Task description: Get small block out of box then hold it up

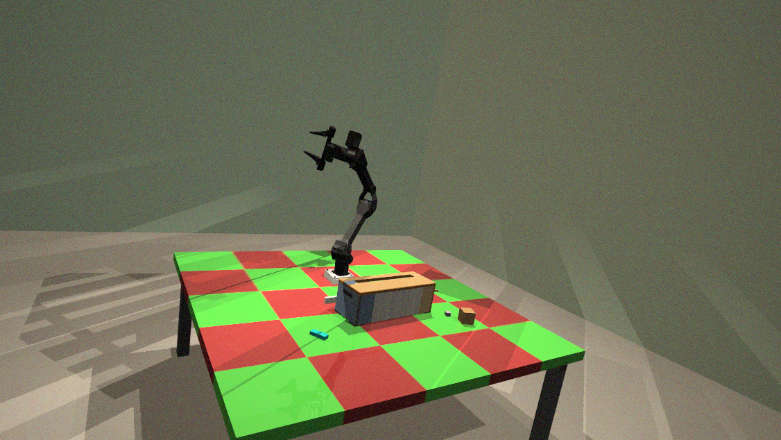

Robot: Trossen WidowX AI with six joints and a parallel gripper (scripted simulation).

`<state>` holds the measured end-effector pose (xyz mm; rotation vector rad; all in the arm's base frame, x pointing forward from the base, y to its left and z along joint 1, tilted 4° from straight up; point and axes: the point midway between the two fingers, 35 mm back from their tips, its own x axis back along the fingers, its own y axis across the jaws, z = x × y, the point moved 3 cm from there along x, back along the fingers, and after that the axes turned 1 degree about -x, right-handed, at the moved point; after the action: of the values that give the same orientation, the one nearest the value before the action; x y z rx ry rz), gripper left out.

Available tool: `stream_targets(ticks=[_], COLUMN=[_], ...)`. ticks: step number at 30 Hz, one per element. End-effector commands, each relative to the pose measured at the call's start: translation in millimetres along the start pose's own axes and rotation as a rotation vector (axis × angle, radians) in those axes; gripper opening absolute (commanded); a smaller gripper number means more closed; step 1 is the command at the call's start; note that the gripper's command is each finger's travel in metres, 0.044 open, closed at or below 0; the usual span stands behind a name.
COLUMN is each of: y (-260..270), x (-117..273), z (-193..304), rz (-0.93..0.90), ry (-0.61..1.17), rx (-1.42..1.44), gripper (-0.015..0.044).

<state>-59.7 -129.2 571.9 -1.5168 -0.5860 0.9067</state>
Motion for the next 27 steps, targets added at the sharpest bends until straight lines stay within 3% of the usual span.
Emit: stream_targets(ticks=[1,13,20,27], y=[23.7,86.8,137.4,188.4], x=[-9.2,26.2,96.6,190.1], z=[-50.5,-177.9,-245.6,-276.8], rz=[-0.084,-0.274,-0.420,-0.551], ry=[-0.179,-0.647,-0.955,-1.222], rx=[0.043,0.227,0.391,0.619], gripper=[0.0400,0.0400,0.0400,0.0400])
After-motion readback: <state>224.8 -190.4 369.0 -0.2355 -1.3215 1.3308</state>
